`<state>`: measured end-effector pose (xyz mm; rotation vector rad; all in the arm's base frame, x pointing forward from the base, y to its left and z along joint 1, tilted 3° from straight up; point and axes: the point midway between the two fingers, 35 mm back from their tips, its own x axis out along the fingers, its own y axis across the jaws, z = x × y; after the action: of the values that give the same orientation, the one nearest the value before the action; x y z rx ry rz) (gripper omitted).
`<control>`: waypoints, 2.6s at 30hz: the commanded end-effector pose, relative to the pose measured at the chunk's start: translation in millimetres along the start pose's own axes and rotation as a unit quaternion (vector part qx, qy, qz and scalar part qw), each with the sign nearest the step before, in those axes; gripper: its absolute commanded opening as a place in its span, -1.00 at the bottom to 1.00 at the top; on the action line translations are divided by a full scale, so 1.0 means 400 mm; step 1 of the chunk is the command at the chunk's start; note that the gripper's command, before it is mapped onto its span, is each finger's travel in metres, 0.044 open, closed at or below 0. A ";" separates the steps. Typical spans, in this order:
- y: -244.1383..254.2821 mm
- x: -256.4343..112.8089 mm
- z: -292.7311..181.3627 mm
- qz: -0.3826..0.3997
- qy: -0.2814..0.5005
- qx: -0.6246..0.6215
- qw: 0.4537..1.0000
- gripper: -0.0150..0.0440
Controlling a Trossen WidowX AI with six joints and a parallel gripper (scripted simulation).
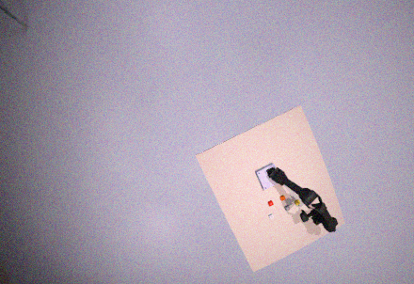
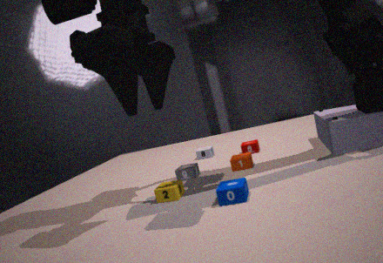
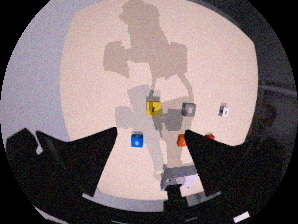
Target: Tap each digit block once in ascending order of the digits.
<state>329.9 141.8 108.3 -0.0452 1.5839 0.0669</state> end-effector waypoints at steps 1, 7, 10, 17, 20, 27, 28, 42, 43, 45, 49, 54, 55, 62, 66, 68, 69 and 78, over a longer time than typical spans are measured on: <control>-0.002 -0.001 0.003 -0.001 0.000 -0.003 1.000 0.86; -0.002 -0.001 0.003 -0.001 0.000 -0.003 1.000 0.86; -0.030 -0.001 0.008 -0.001 0.000 -0.003 1.000 0.86; -0.259 -0.002 0.016 -0.005 0.000 -0.002 1.000 0.86; -0.259 -0.002 0.016 -0.005 0.000 -0.002 1.000 0.86; -0.259 -0.002 0.016 -0.005 0.000 -0.002 1.000 0.86; -0.259 -0.002 0.016 -0.005 0.000 -0.002 1.000 0.86; -0.321 -0.003 0.026 -0.007 -0.001 -0.002 1.000 0.86; -0.364 -0.004 0.030 -0.007 -0.001 -0.002 1.000 0.86; -0.452 -0.006 0.031 -0.009 -0.001 -0.002 1.000 0.86; -0.589 -0.008 0.015 -0.011 0.000 -0.002 1.000 0.86; -0.605 -0.008 0.011 -0.012 0.000 -0.002 1.000 0.86; -0.605 -0.008 0.011 -0.012 0.000 -0.002 1.000 0.86; -0.605 -0.008 0.011 -0.012 0.000 -0.002 1.000 0.86; -0.605 -0.008 0.011 -0.012 0.000 -0.002 1.000 0.86; -0.605 -0.008 0.011 -0.012 0.000 -0.002 1.000 0.86; -0.605 -0.008 0.011 -0.012 0.000 -0.002 1.000 0.86; -0.369 -0.012 0.005 -0.008 -0.002 -0.002 1.000 0.86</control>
<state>351.5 -61.7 111.9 -0.0527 1.5734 0.0337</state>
